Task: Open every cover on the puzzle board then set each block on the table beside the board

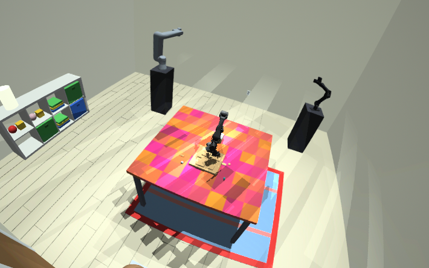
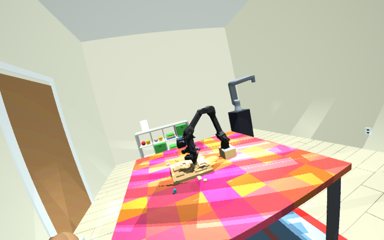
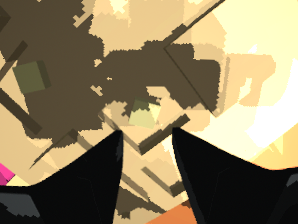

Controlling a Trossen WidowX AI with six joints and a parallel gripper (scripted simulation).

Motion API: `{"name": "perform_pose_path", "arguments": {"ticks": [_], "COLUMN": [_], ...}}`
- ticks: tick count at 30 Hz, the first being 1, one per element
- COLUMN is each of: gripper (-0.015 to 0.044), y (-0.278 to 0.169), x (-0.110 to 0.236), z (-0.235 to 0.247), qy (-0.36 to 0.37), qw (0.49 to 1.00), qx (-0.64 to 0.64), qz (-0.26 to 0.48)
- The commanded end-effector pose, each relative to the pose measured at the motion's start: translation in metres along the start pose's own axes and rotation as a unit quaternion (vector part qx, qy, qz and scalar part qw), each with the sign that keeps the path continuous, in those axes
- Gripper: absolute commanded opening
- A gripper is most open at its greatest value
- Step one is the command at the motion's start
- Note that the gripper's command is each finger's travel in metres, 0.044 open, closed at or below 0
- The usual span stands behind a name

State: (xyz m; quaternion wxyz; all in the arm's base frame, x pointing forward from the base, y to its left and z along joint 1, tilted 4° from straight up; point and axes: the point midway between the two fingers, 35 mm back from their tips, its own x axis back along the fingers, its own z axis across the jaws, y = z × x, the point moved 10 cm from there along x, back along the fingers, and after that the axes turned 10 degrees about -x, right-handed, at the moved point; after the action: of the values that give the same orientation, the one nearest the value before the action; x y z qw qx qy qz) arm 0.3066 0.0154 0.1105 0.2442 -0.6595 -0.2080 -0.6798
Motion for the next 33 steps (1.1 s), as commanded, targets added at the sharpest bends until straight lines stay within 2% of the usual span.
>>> {"name": "perform_pose_path", "arguments": {"ticks": [1,33], "gripper": [0.0144,0.0144], "y": [0.0,0.0], "x": [-0.003,-0.014], "z": [0.0,0.0], "qy": [0.002,0.002], "qw": [1.0,1.0], "qx": [-0.002,-0.002], "qz": [0.0,0.001]}}
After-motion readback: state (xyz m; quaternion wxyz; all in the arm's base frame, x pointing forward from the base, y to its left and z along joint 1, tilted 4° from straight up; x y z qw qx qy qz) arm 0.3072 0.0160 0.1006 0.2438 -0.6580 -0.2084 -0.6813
